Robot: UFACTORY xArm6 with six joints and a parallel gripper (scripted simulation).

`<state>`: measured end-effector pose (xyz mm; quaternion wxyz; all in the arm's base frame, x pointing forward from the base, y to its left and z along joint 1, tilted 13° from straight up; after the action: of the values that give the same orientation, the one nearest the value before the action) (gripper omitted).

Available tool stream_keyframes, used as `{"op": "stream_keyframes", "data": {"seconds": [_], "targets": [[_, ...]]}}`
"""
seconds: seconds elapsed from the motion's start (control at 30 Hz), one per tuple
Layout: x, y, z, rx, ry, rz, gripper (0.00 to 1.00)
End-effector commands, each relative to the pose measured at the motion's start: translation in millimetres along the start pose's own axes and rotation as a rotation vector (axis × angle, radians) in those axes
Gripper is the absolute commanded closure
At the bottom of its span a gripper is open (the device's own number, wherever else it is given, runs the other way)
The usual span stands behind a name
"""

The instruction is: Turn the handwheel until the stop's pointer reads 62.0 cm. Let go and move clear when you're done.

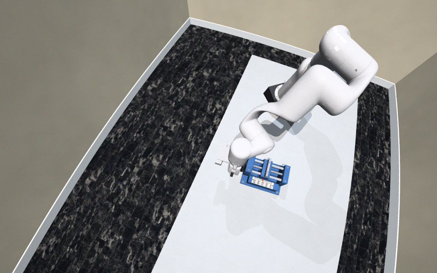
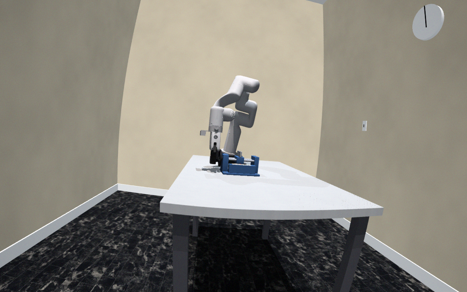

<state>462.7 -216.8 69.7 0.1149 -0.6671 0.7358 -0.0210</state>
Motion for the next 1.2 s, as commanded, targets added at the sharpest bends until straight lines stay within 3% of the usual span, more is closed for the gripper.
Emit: {"op": "stream_keyframes", "data": {"seconds": [0.0, 1.17], "targets": [[0.3, -0.6, -1.9, 0.001, 0.000, 0.000, 0.94], [0.3, -0.5, -20.6, 0.001, 0.000, 0.000, 0.94]]}}
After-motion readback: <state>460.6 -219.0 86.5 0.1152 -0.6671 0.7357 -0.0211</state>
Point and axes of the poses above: the point where the finger pads meet when closed, its own z axis out along the fingers, its own y axis across the jaws, x = y × z, the point moved 1 cm from there along -z, back along the fingers
